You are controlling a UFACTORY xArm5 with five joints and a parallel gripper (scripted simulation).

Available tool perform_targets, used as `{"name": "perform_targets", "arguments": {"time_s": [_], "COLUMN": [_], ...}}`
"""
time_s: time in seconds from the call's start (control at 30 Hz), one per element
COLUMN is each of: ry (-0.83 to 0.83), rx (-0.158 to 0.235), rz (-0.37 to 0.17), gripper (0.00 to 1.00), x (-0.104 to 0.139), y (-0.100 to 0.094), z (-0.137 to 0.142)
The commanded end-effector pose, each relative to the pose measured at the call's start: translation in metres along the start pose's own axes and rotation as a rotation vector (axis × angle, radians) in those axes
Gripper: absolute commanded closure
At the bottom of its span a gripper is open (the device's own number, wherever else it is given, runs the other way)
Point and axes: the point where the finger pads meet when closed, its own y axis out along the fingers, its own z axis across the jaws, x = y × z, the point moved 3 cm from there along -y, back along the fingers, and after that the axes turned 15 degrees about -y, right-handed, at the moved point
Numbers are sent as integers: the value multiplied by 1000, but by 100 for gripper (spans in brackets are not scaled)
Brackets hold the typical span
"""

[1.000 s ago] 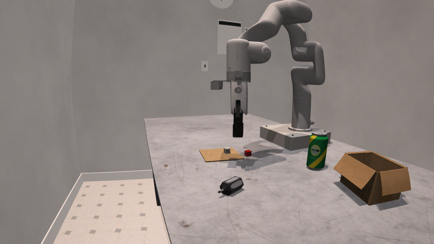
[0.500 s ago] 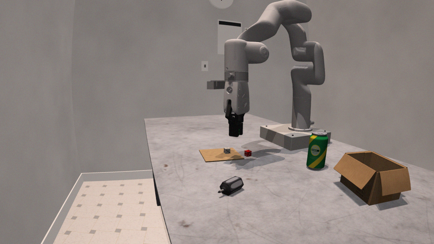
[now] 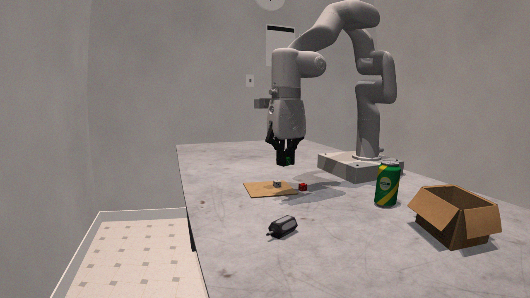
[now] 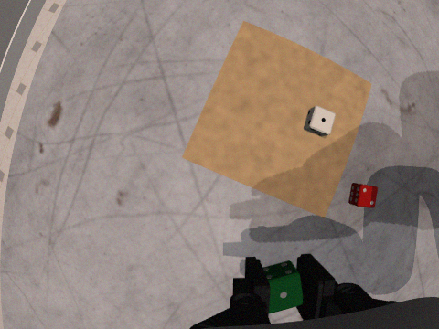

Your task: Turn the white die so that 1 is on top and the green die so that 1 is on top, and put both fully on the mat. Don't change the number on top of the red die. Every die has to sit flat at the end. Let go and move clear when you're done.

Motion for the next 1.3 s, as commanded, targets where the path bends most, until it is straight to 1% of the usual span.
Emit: {"name": "perform_targets", "arguments": {"time_s": [0.0, 0.33, 0.43, 0.47, 0.5, 0.9, 0.97, 1.03, 1.2, 1.27], "ry": [164, 460, 470, 550, 588, 921, 921, 1028, 1136, 1218], "rx": [-4, -4, -4, -4, -4, -4, -4, -4, -4, -4], "rz": [0, 0, 0, 0, 0, -1, -1, -1, -1, -1], "gripper": [85, 85, 85, 85, 85, 85, 85, 85, 85, 85], "x": [-4, -10, -11, -12, -13, -21, -21, -23, -25, -27], "y": [-2, -2, -2, -2, -2, -2, -2, -2, -2, -2], "z": [-1, 0, 0, 1, 1, 2, 2, 2, 3, 3]}}
